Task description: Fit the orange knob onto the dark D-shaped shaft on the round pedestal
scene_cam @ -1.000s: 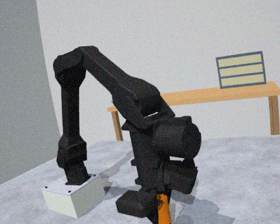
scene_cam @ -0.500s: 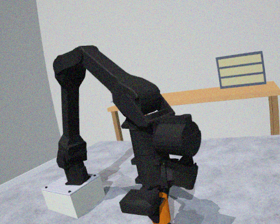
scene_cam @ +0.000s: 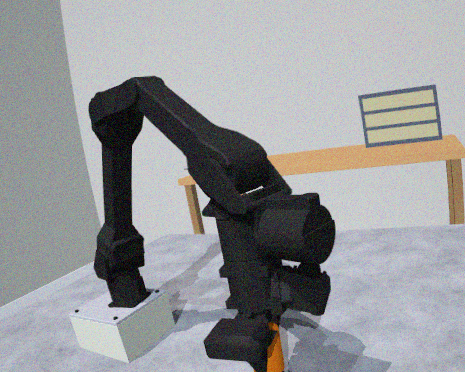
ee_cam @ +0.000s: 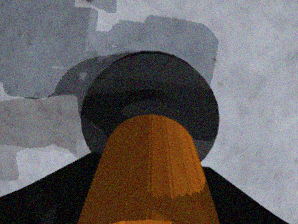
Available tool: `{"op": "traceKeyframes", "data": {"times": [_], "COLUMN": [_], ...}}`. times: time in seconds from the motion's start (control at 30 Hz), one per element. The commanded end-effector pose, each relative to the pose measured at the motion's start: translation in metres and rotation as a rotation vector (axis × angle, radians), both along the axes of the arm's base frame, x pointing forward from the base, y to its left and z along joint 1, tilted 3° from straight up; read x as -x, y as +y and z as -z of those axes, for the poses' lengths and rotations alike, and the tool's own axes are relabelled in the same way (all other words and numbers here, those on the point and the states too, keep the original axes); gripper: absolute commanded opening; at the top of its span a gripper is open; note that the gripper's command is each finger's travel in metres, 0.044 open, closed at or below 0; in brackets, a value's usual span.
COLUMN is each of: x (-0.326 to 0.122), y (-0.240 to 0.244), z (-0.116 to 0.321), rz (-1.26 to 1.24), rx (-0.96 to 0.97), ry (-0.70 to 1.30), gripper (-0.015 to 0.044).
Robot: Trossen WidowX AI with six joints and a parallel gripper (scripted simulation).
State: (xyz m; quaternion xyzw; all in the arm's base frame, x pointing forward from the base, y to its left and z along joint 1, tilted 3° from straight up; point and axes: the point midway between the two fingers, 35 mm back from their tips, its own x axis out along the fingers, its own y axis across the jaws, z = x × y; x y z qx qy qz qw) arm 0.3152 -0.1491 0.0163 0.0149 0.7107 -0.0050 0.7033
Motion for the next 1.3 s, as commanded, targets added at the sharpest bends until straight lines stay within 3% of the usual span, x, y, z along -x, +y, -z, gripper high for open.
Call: {"op": "traceKeyframes", "data": {"times": [0.0, 0.2, 0.43, 1.27], "x": [0.0001, 0.0017, 0.0021, 0.0026], "y": [-0.0004, 0.0012, 0.0018, 0.0014], "z": [-0.001, -0.0049, -0.0034, 0.0006], "rz": [-0.005, -0.014, -0.215, -0.215], "rx": [0.003, 0.003, 0.001, 0.001], "ry": [-0.001, -0.001, -0.004, -0.004], "gripper": [0.0, 0.0, 0.0, 0.0]}}
